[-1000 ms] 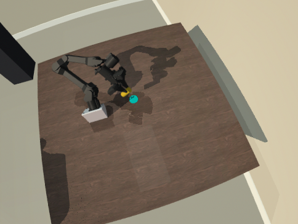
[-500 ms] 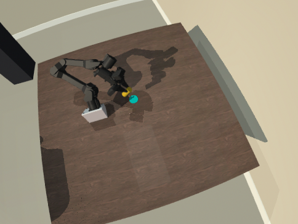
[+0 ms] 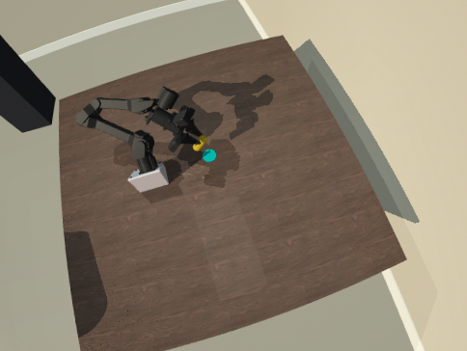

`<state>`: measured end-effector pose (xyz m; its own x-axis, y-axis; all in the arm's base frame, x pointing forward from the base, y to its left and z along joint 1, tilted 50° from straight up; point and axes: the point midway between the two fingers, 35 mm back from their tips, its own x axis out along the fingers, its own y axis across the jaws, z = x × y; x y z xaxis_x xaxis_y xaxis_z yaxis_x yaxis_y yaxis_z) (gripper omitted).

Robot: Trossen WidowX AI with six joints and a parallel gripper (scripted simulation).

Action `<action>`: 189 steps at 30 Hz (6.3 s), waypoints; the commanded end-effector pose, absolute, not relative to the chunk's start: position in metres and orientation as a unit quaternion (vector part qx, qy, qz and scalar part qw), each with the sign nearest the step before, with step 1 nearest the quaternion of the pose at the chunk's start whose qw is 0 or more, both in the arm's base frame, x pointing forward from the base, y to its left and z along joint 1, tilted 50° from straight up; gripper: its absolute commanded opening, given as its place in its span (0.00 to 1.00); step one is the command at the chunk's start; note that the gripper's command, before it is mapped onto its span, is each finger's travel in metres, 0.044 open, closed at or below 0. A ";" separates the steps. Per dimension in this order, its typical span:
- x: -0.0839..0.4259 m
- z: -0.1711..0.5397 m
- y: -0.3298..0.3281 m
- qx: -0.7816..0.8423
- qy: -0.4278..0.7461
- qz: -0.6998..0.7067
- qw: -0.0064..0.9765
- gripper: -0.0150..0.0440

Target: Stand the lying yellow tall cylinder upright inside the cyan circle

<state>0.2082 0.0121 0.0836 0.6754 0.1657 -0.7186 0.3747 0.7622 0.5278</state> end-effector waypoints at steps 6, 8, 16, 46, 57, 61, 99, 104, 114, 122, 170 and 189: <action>0.209 0.085 0.011 0.356 0.363 -0.069 0.858 0.43; 0.210 0.085 0.010 0.359 0.357 -0.070 0.860 0.43; 0.211 0.086 0.010 0.372 0.329 -0.072 0.865 0.43; 0.215 0.091 0.008 0.431 0.224 -0.068 0.871 0.43; 0.215 0.091 0.008 0.433 0.222 -0.067 0.871 0.43; 0.215 0.091 0.008 0.433 0.222 -0.067 0.871 0.43; 0.226 0.051 0.045 0.444 0.238 -0.137 0.853 0.43; 0.224 0.046 0.052 0.442 0.233 -0.143 0.854 0.43; 0.220 0.038 0.063 0.440 0.217 -0.151 0.858 0.43; 0.214 0.034 0.072 0.438 0.199 -0.152 0.864 0.43; 0.201 0.017 0.095 0.434 0.179 -0.143 0.871 0.92; 0.212 0.039 0.076 0.427 0.189 -0.151 0.871 0.93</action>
<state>0.2099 0.0810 0.0331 0.8849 -0.1041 -0.4540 0.4241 0.5830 0.6930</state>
